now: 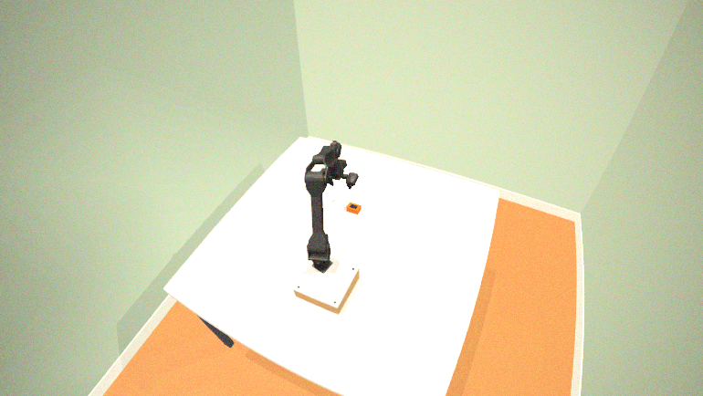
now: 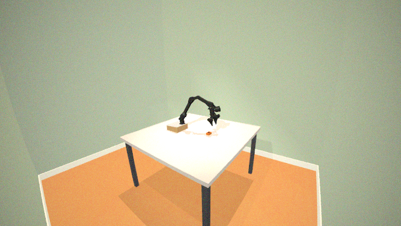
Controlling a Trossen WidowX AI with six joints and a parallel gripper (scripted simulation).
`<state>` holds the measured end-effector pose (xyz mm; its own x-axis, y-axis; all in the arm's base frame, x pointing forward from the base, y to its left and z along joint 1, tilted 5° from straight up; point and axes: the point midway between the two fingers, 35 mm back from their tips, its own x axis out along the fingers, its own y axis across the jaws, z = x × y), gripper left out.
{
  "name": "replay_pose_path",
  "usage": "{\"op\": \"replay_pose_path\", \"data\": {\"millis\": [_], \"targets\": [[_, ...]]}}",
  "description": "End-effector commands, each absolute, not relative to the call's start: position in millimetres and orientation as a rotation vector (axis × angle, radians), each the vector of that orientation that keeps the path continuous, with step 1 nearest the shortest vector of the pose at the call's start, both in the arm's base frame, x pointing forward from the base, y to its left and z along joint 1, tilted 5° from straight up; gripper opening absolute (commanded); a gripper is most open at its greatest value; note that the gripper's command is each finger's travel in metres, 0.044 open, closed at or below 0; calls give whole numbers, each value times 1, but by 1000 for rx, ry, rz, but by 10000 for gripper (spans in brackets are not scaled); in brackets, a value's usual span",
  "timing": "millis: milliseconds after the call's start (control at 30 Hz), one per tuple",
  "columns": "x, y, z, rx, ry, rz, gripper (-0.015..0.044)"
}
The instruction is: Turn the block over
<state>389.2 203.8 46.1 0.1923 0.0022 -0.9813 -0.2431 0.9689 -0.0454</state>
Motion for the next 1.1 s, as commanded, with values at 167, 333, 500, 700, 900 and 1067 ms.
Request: {"op": "replay_pose_path", "data": {"millis": [167,333,500,700,900,1067], "targets": [[383,126,34,-135,1611,180,440],[383,126,31,-135,1611,180,440],[382,127,-1,-135,1611,180,440],[380,126,-16,-135,1611,180,440],[380,126,-23,-135,1612,180,440],[380,126,-31,-135,1612,180,440]]}}
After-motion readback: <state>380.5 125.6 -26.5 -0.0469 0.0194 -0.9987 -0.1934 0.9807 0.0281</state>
